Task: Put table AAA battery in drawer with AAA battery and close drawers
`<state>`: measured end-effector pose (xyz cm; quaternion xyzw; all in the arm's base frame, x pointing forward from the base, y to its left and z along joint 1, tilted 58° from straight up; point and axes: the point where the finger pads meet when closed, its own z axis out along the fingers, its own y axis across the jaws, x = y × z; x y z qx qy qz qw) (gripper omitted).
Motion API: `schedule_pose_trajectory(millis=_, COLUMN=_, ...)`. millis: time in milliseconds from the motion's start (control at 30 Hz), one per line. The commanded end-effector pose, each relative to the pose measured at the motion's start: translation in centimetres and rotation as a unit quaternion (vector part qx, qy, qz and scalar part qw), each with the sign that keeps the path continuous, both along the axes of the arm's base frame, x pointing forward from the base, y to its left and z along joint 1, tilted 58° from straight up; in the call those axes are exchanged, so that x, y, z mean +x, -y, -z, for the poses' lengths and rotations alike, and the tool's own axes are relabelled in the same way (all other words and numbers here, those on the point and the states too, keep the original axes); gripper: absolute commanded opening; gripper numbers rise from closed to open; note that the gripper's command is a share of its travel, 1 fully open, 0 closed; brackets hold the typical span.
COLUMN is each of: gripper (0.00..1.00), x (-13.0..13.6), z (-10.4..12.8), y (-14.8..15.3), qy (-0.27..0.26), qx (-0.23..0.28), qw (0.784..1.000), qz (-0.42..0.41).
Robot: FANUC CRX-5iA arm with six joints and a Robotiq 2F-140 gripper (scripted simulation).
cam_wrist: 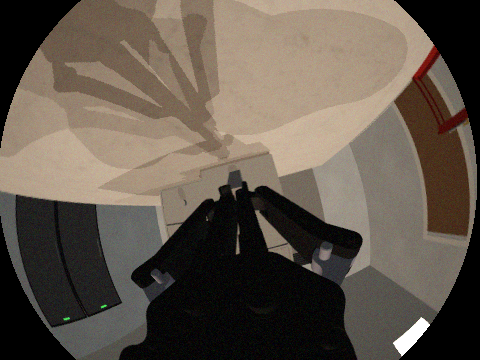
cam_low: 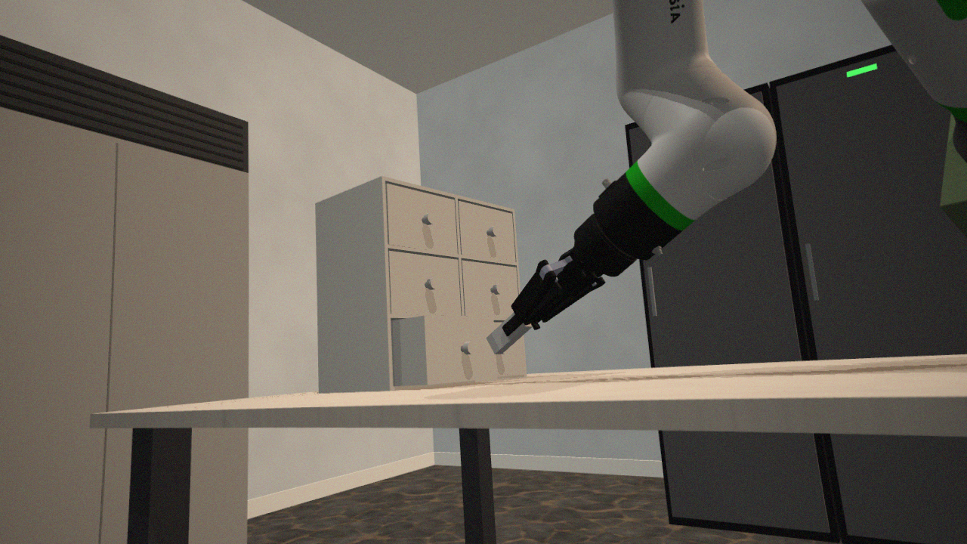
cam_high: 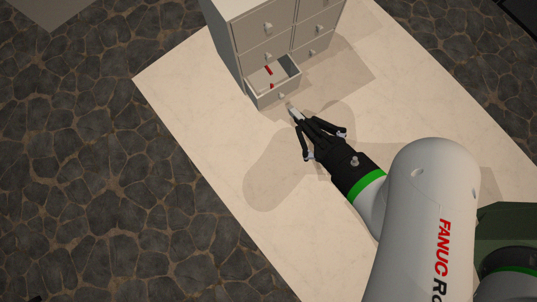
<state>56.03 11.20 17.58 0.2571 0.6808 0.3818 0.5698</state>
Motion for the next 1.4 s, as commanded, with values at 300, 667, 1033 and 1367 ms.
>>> schedule_pose_trajectory(millis=300, gripper=0.00, x=0.5, z=-0.1, y=0.1, qy=0.000, qx=0.000, qw=1.000, qz=0.000)
schedule_pose_trajectory(millis=667, gripper=0.00, x=1.4, z=-0.4, y=0.3, qy=0.000, qx=0.000, qw=1.000, qz=0.000)
schedule_pose_trajectory(millis=1033, gripper=0.00, x=2.6, z=-0.7, y=0.6, qy=0.000, qx=0.000, qw=1.000, qz=0.000)
schedule_pose_trajectory(millis=1367, gripper=0.00, x=4.3, z=-1.1, y=0.9, qy=0.000, qx=0.000, qw=1.000, qz=0.000)
